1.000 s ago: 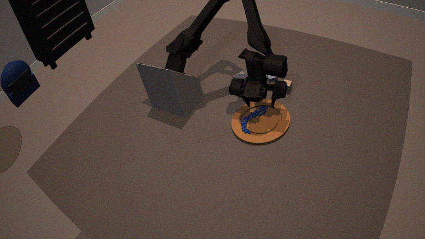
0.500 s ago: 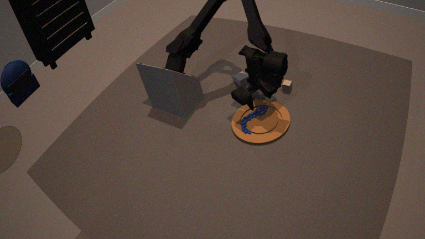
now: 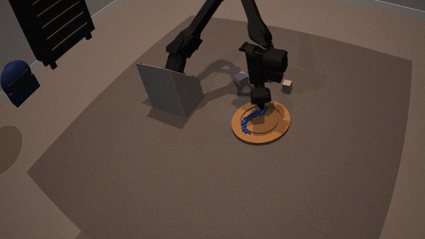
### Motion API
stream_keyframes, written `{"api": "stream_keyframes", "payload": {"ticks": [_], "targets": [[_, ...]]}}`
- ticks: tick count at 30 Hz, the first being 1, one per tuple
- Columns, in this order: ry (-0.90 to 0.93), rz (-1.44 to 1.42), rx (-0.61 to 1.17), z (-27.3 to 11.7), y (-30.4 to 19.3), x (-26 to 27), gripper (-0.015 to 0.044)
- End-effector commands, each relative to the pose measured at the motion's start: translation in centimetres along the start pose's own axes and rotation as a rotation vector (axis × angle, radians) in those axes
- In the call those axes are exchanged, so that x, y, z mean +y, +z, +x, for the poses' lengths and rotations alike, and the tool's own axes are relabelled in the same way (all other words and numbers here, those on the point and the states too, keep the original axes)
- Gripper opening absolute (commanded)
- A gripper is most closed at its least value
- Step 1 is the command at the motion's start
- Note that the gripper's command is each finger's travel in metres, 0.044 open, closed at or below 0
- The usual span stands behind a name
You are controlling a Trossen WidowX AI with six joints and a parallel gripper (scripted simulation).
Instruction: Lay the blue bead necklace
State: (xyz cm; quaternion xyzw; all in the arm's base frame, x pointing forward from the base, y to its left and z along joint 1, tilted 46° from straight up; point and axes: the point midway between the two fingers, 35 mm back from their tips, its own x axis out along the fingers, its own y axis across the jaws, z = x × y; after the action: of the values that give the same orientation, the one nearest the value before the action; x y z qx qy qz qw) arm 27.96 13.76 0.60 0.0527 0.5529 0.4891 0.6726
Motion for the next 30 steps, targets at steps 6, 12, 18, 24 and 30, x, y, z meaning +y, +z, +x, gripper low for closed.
{"api": "stream_keyframes", "payload": {"ticks": [6,12,18,24,30], "targets": [[-0.008,-0.345,-0.011,-0.9,0.4,0.0,0.038],[-0.008,-0.345,-0.011,0.2,0.4,0.0,0.038],[-0.013,-0.347,-0.014,0.1,0.6,-0.1,0.038],[-0.011,-0.347,-0.013,1.0,0.6,-0.1,0.038],[-0.009,-0.346,-0.012,1.9,0.5,0.0,0.038]]}}
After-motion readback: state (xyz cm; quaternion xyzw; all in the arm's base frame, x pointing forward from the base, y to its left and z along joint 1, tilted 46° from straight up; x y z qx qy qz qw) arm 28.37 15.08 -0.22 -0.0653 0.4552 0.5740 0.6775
